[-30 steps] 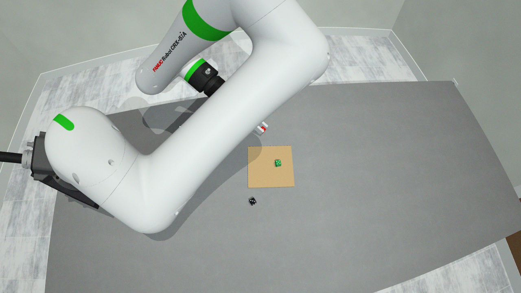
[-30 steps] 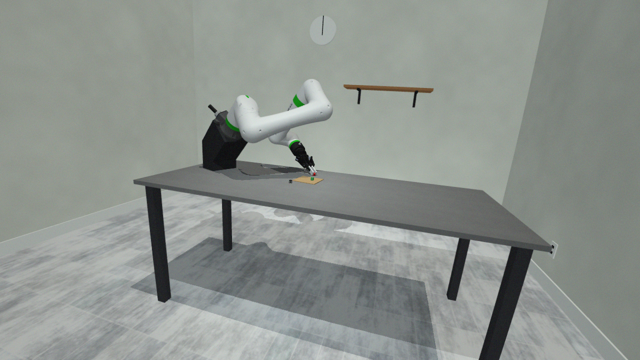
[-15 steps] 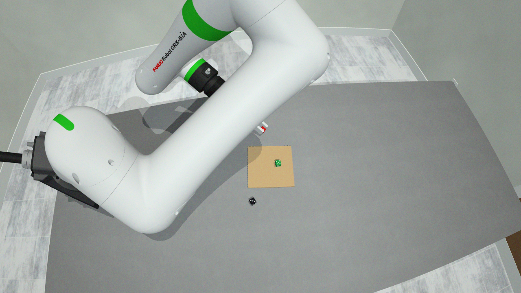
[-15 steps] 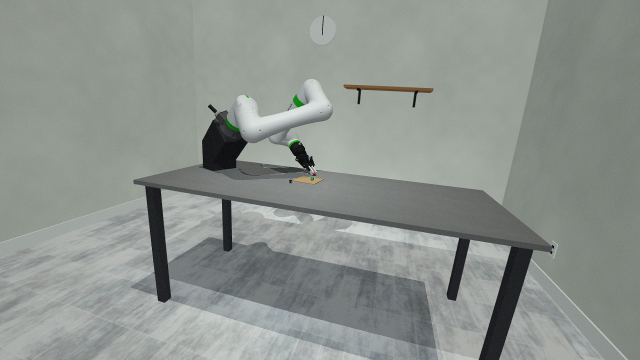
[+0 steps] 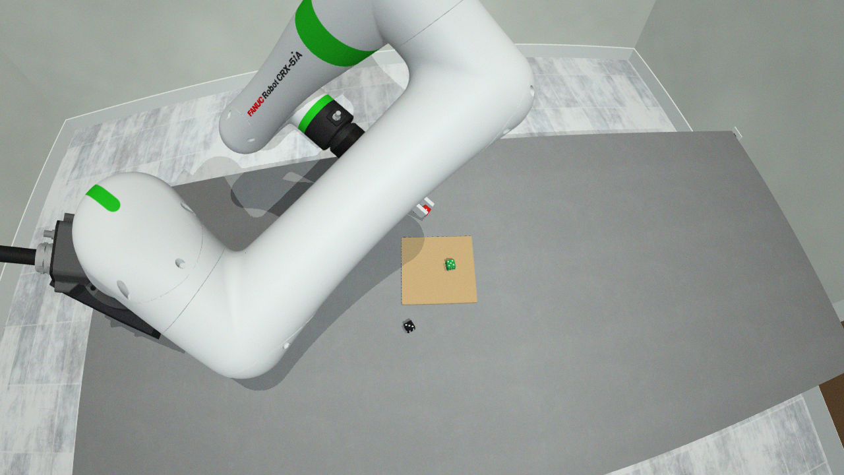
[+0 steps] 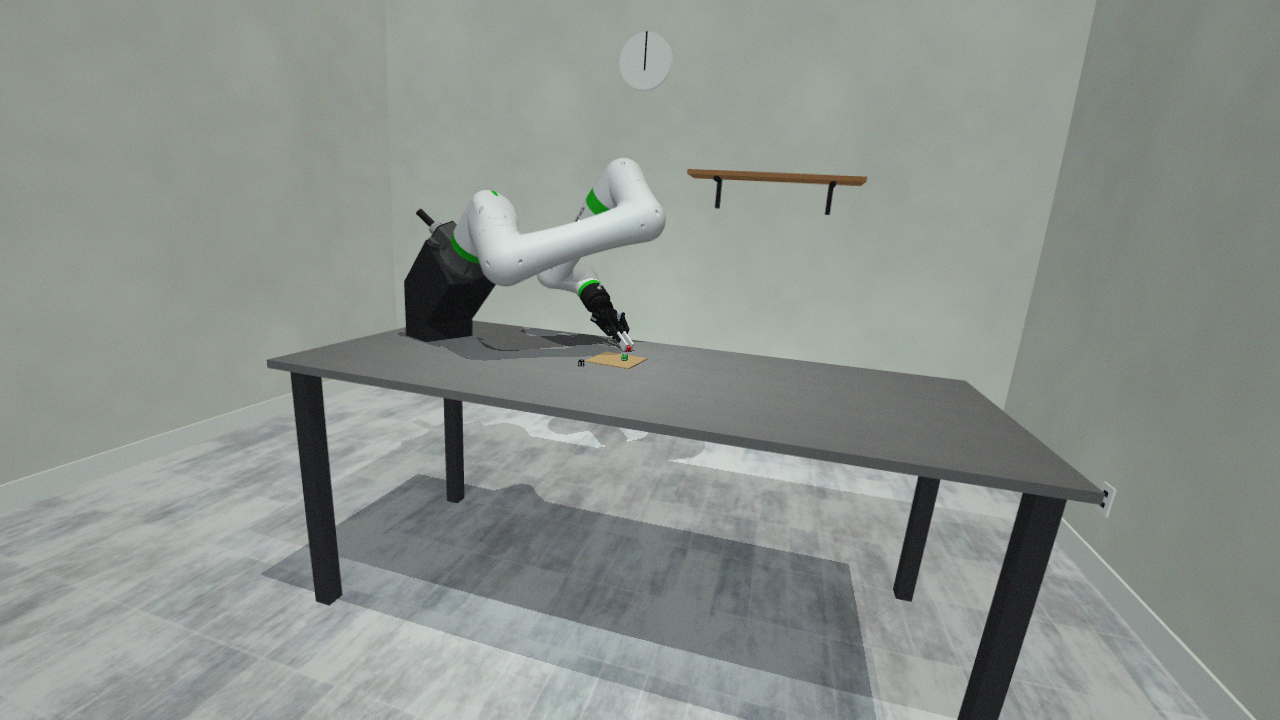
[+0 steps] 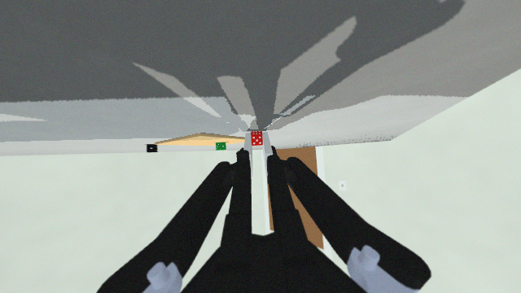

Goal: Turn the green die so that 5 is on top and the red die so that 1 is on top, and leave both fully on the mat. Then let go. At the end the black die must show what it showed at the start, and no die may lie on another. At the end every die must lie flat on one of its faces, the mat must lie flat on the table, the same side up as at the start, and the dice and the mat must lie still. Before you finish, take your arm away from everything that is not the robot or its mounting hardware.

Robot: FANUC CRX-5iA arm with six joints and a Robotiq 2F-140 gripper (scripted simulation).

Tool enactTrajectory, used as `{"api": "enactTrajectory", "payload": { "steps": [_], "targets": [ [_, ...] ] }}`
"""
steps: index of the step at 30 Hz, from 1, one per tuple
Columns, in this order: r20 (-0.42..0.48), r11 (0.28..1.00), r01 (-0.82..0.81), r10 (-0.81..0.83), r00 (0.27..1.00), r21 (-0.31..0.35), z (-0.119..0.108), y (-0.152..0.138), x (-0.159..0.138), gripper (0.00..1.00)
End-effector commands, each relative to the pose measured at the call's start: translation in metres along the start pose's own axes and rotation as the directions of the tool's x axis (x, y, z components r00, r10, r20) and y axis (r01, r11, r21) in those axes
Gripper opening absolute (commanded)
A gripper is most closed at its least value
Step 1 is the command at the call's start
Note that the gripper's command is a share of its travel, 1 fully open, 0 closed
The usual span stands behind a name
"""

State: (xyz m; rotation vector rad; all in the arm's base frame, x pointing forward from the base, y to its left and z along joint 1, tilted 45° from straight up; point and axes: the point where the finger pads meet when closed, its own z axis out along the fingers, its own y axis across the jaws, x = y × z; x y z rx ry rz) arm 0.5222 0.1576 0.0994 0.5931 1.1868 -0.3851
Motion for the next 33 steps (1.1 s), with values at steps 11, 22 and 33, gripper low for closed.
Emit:
{"api": "enactTrajectory", "payload": {
  "steps": [11,22,33],
  "targets": [
    [0.000,1.000,0.000,0.000,1.000,0.000,-0.0001,0.0000,0.0000,0.16],
    [0.000,1.000,0.000,0.000,1.000,0.000,-0.0001,0.0000,0.0000,0.19],
    [0.000,1.000,0.000,0.000,1.000,0.000,-0.0001,0.0000,0.0000,0.19]
  ]
}}
